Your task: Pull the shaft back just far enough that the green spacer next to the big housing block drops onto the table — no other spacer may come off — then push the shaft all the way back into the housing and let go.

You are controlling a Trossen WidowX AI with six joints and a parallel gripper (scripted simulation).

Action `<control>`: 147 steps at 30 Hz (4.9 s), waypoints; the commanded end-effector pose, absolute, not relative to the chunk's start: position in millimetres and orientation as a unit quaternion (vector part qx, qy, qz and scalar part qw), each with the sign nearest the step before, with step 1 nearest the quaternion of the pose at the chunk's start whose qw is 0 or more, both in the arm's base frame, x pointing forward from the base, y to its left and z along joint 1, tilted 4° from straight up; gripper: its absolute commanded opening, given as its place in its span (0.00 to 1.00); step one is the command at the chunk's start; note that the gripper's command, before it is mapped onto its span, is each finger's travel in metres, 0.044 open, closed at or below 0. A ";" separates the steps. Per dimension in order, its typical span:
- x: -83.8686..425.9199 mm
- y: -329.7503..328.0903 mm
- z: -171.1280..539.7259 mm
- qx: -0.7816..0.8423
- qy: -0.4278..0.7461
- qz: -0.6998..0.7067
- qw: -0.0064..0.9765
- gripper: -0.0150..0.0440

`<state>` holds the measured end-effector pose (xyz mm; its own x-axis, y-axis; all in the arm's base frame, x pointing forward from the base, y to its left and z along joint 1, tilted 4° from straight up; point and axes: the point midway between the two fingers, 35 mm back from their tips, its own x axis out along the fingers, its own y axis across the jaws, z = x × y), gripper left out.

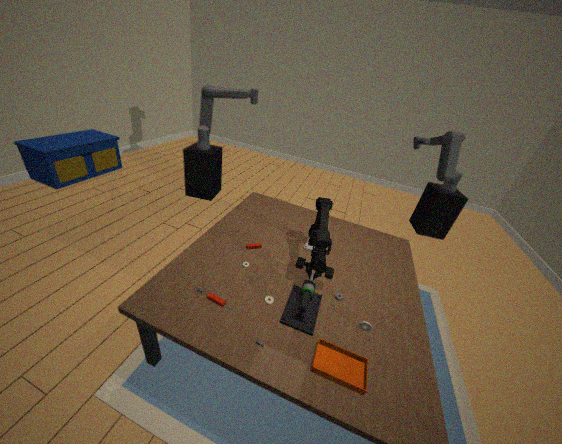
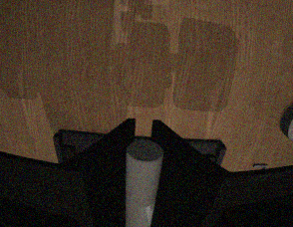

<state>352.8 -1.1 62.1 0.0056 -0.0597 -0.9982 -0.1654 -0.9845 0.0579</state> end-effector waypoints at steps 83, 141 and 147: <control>341.7 1.2 62.2 -0.707 0.080 0.702 0.040 0.25; 335.2 2.4 62.0 -0.707 0.080 0.702 0.040 0.25; 334.5 2.5 62.0 -0.707 0.080 0.702 0.040 0.25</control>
